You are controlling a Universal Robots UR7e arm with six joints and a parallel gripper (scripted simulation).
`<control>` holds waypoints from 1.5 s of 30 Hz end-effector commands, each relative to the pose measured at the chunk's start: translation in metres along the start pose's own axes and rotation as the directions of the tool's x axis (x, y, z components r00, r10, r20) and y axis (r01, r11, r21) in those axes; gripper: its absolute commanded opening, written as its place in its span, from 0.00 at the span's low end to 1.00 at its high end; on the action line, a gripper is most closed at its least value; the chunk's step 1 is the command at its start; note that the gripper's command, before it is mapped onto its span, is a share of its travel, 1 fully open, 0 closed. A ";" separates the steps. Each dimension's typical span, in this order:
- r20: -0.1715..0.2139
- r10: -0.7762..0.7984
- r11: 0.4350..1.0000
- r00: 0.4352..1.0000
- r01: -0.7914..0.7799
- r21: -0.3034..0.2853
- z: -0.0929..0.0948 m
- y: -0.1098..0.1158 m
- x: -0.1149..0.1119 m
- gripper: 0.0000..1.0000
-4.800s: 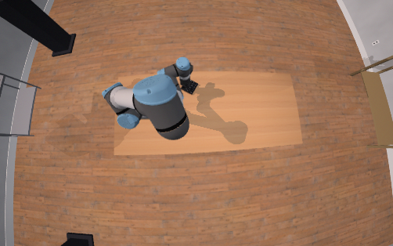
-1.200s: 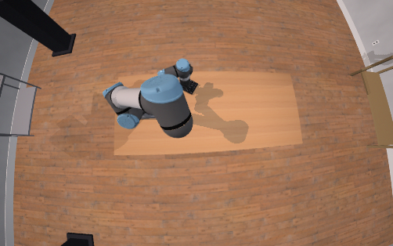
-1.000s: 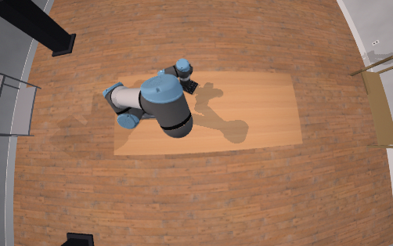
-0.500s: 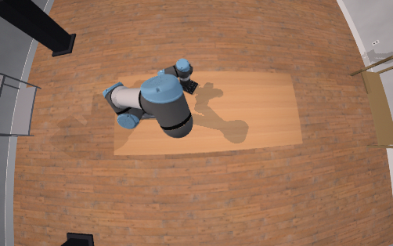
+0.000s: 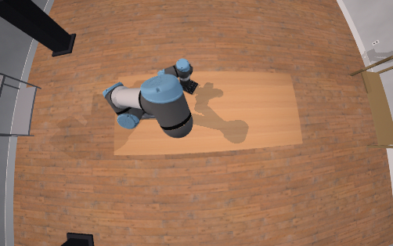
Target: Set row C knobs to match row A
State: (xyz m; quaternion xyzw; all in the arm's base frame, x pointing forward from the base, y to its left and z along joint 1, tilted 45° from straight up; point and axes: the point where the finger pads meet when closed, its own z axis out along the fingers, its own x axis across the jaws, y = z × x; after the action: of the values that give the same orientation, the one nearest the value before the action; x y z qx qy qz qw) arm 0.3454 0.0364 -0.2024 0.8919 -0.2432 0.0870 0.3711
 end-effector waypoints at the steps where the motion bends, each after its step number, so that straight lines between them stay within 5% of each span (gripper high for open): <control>1: 0.002 -0.003 1.000 1.000 0.003 -0.003 0.001 0.002 -0.002 0.30; 45: 0.001 0.075 0.997 0.997 -0.075 -0.003 0.001 0.001 -0.002 0.30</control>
State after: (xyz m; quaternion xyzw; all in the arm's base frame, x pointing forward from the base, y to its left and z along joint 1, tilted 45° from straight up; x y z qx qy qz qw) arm 0.3455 0.0362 -0.2023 0.8856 -0.2654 0.0963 0.3687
